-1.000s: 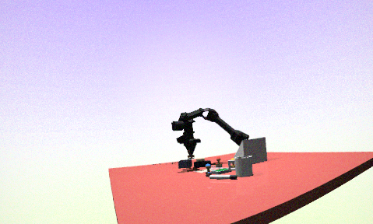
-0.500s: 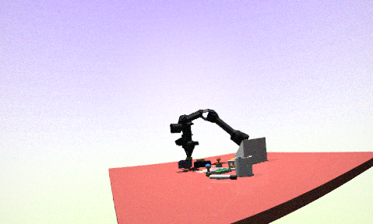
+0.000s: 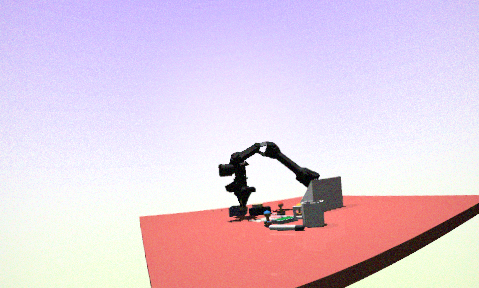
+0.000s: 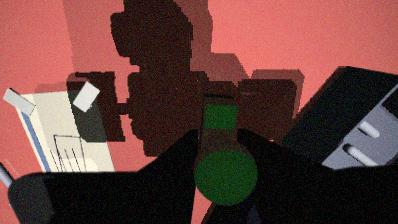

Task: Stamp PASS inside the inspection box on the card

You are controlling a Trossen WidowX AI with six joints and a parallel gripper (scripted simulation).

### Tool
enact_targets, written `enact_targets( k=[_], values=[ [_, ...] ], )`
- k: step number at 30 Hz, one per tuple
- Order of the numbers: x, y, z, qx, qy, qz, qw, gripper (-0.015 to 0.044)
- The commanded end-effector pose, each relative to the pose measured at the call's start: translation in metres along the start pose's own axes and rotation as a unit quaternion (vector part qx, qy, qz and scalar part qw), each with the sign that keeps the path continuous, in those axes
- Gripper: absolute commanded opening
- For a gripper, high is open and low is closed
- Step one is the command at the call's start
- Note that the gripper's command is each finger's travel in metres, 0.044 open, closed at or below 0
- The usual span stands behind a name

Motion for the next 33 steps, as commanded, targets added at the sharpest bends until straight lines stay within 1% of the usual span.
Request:
enact_targets(
  k=[1,16,25,26,29,30,33],
  values=[
    [0.006,0.001,-0.001,-0.004,0.001,-0.001,1.000,0.0000],
    [0.029,0.001,-0.003,-0.004,0.002,-0.002,1.000,0.0000],
    [0.026,0.000,-0.002,0.000,0.001,-0.001,1.000,0.0236],
    [0.026,0.000,-0.002,0.000,0.001,-0.001,1.000,0.0253],
    [0.023,0.000,-0.001,0.000,0.001,-0.001,1.000,0.0253],
    [0.015,0.000,0.000,0.000,0.000,0.000,1.000,0.0253],
    [-0.032,0.000,0.004,-0.002,0.000,0.003,1.000,0.0253]
  ],
)
Point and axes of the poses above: the point midway between the two fingers, 35 mm back from their tips, its own x axis out along the fingers, its own y axis across the jaws, z = x × y, the point moved 4 cm from there along -x, back along the fingers, and after that the axes turned 14 degrees about -x, right-handed, at the moved point
